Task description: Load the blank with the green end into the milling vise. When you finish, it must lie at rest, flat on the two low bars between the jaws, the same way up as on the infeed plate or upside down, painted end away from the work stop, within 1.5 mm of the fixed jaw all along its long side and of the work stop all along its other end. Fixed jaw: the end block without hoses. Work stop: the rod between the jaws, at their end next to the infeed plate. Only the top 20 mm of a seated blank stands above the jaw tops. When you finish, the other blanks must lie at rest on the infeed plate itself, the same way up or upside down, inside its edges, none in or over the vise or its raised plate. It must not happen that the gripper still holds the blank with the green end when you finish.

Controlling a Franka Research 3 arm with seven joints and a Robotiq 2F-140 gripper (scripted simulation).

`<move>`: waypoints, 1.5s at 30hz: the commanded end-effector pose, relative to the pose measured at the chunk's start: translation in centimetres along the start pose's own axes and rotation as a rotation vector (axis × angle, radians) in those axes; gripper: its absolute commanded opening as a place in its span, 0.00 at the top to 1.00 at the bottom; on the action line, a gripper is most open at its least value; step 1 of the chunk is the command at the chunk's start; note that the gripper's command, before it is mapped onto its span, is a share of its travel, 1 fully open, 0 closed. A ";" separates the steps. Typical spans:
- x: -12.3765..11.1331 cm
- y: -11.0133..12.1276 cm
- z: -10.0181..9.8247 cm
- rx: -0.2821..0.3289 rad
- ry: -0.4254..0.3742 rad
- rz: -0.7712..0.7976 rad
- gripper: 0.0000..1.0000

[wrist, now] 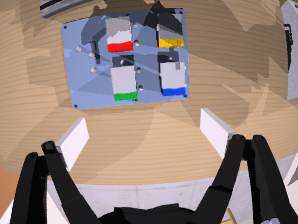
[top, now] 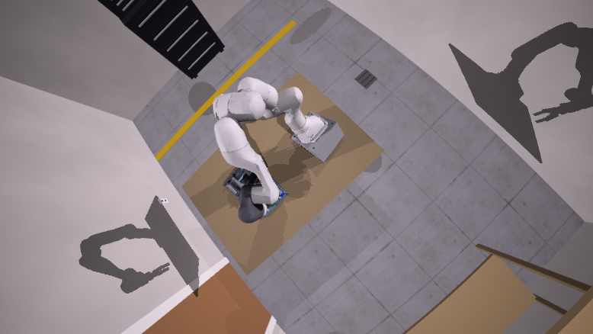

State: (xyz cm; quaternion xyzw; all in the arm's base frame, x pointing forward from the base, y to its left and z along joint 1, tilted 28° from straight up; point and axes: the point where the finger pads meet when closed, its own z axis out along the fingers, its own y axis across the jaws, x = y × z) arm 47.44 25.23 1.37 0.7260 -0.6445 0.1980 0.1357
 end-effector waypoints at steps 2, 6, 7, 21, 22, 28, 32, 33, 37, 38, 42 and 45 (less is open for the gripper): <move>0.0 0.0 0.0 0.000 0.000 0.000 0.00; 0.0 0.0 0.0 0.000 0.000 0.000 0.00; 0.0 0.0 0.0 0.000 0.000 0.000 0.00; 0.0 0.0 0.0 0.000 0.000 0.000 0.00; 0.0 0.0 0.0 0.000 0.000 0.000 0.00; 2.2 0.4 -4.5 0.001 0.000 0.003 0.00; 2.2 0.4 -4.5 0.001 0.000 0.003 0.00; 2.2 0.4 -4.5 0.001 0.000 0.003 0.00; 2.2 0.4 -4.5 0.001 0.000 0.003 0.00; 2.2 0.4 -4.5 0.001 0.000 0.003 0.00; 3.3 0.4 -7.3 0.003 -0.005 0.007 0.00; 4.2 0.6 -9.1 0.001 0.000 0.003 0.00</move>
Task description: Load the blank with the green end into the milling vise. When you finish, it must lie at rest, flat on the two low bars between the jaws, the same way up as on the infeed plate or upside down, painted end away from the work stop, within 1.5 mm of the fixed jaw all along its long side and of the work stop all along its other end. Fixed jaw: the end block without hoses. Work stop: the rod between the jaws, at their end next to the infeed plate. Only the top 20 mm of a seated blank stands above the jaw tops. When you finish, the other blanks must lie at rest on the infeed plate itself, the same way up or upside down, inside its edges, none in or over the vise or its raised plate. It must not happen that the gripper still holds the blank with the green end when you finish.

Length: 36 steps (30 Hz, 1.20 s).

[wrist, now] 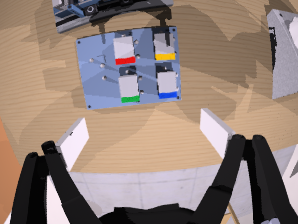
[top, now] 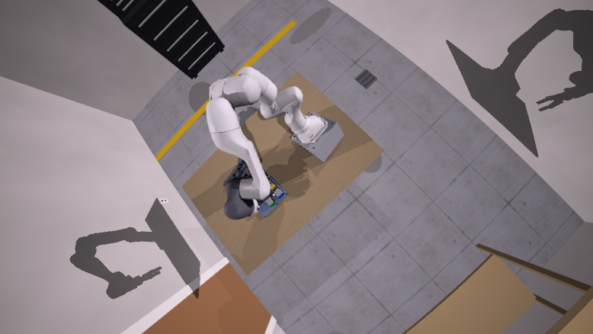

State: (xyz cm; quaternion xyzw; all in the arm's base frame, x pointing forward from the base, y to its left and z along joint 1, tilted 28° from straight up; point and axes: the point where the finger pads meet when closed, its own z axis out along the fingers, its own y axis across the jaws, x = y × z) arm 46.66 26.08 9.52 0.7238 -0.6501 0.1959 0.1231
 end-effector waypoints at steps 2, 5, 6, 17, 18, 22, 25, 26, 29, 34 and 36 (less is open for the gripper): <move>1.3 0.4 -1.4 -0.012 0.020 -0.012 0.00; 1.3 0.4 -1.4 -0.012 0.020 -0.012 0.00; 1.3 0.4 -1.4 -0.012 0.020 -0.012 0.00; 3.8 0.8 -6.7 -0.012 0.020 -0.012 0.00; 3.8 0.8 -6.7 -0.012 0.020 -0.012 0.00; 3.8 0.8 -6.7 -0.012 0.020 -0.012 0.00; 3.8 0.8 -6.7 -0.012 0.020 -0.012 0.00; 3.8 0.8 -6.7 -0.012 0.020 -0.012 0.00; 4.0 0.7 -7.5 -0.006 0.009 -0.001 0.00; 5.9 1.4 -10.1 -0.012 0.020 -0.012 0.00; 5.9 1.4 -10.1 -0.012 0.020 -0.012 0.00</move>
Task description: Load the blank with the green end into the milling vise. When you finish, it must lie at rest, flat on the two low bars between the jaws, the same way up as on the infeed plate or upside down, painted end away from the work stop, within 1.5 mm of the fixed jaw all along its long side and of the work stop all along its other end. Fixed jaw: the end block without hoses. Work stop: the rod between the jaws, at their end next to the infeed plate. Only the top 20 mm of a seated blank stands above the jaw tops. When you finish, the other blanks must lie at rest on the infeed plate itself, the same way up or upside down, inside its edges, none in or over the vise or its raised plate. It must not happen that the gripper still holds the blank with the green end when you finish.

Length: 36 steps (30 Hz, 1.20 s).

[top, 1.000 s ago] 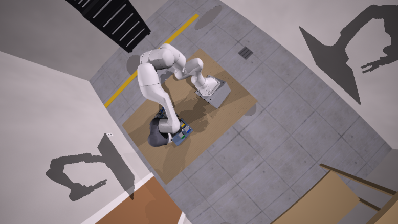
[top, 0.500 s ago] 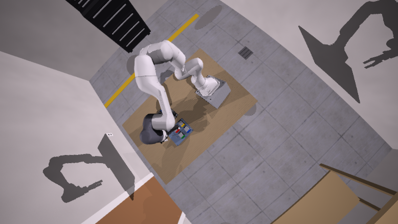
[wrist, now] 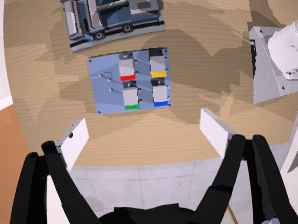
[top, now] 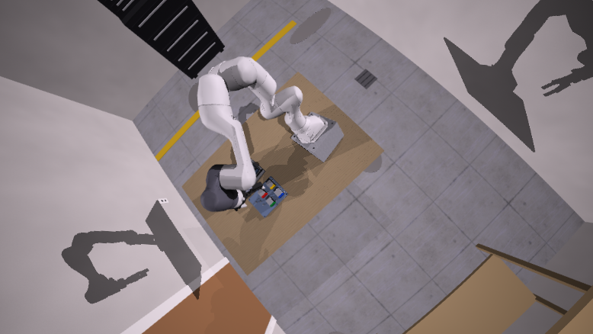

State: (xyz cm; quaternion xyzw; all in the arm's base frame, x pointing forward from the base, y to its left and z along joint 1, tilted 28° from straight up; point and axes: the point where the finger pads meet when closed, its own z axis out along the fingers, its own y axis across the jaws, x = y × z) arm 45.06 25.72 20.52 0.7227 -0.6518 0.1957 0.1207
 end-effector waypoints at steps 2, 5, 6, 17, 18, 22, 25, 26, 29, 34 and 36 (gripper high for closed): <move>0.8 0.6 -0.2 -0.014 0.023 -0.017 0.00; 0.8 0.6 -0.2 -0.014 0.023 -0.017 0.00; 0.8 0.6 -0.2 -0.014 0.023 -0.017 0.00; 0.3 0.5 0.7 -0.014 0.023 -0.017 0.00; 0.3 0.5 0.7 -0.014 0.023 -0.017 0.00; 0.3 0.5 0.7 -0.014 0.023 -0.017 0.00; 0.3 0.5 0.7 -0.014 0.023 -0.017 0.00; 0.3 0.5 0.7 -0.014 0.023 -0.017 0.00; 0.1 0.5 0.9 -0.015 0.023 -0.014 0.00; 0.0 0.4 1.1 -0.014 0.023 -0.017 0.00; 0.0 0.4 1.1 -0.014 0.023 -0.017 0.00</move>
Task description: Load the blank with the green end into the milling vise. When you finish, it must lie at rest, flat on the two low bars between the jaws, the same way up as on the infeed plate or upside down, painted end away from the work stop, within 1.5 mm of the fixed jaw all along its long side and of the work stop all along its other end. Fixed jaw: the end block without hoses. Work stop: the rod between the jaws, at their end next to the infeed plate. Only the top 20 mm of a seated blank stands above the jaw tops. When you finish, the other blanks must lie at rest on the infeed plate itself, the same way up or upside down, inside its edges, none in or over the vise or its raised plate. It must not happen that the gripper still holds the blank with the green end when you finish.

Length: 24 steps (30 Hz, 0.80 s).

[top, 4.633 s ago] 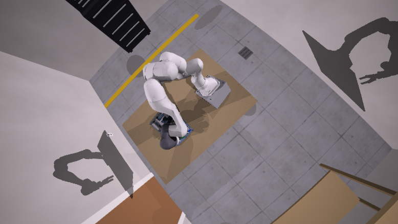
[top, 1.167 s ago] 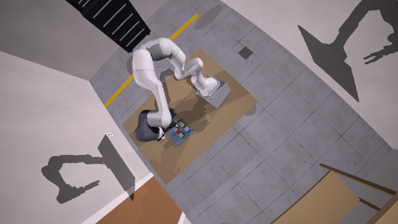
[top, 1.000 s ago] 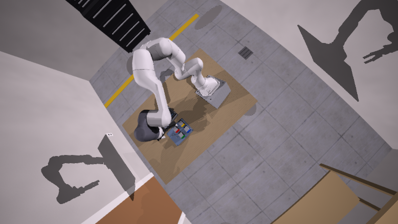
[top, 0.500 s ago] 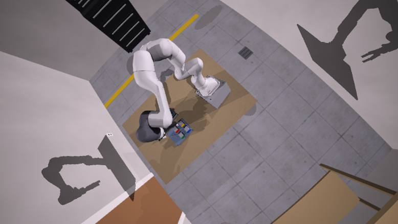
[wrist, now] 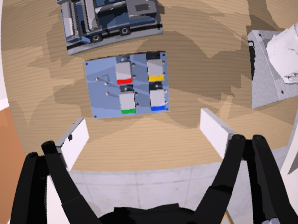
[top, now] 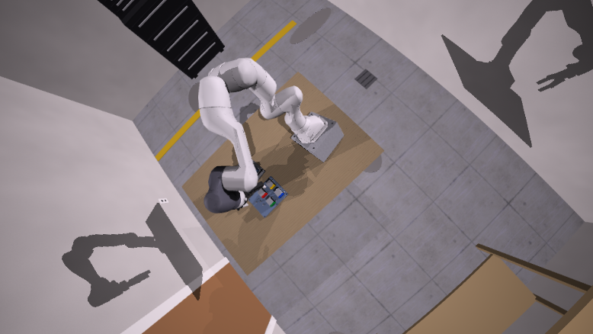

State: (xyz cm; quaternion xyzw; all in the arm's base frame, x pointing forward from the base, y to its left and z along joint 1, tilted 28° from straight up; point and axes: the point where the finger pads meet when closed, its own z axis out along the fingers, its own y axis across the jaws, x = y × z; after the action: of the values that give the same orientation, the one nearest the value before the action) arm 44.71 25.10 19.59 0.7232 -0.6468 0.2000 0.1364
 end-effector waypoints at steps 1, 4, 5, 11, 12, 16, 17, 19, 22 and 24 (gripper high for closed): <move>-0.1 -0.1 0.1 0.001 -0.005 -0.004 0.00; -0.1 -0.1 0.1 0.001 -0.005 -0.004 0.00; -0.1 -0.1 0.1 0.001 -0.005 -0.004 0.00; -0.2 -0.2 0.2 0.001 -0.004 -0.003 0.00; -0.3 -0.2 0.3 0.001 -0.005 -0.004 0.00; -0.3 -0.2 0.3 0.001 -0.005 -0.004 0.00; -0.3 -0.2 0.3 0.001 -0.005 -0.004 0.00; -0.3 -0.2 0.3 0.001 -0.005 -0.004 0.00; -0.3 -0.2 0.3 0.001 -0.005 -0.004 0.00; -0.3 -0.2 0.3 0.001 -0.005 -0.004 0.00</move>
State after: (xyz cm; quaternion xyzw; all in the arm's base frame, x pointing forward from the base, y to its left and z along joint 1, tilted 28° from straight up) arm 44.84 25.17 19.29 0.7234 -0.6466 0.2002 0.1358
